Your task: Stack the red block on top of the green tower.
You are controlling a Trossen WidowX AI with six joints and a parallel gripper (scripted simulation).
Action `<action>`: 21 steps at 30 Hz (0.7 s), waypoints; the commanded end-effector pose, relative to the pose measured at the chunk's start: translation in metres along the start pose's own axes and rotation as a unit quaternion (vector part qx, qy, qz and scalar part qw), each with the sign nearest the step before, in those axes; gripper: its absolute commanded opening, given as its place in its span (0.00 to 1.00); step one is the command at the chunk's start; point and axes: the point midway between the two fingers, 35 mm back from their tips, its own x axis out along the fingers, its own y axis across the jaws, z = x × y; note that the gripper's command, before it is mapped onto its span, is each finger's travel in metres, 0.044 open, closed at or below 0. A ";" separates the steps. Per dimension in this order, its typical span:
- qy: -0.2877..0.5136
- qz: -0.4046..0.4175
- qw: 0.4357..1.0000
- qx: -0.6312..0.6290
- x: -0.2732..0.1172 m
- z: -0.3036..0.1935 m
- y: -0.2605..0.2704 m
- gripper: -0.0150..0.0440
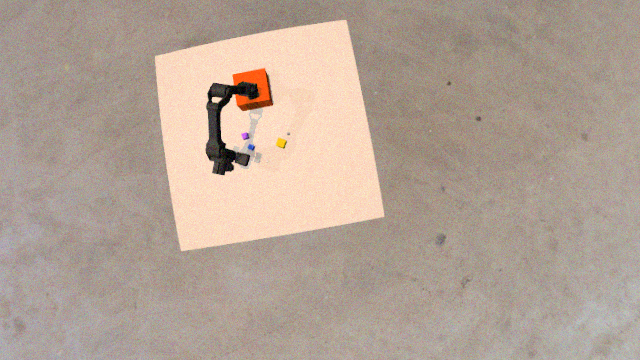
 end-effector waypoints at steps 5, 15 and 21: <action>0.001 0.002 1.000 -0.005 0.027 0.003 0.000 0.25; 0.001 0.002 1.000 -0.005 0.048 0.003 -0.002 0.25; 0.001 0.002 1.000 -0.005 0.072 0.003 -0.002 0.25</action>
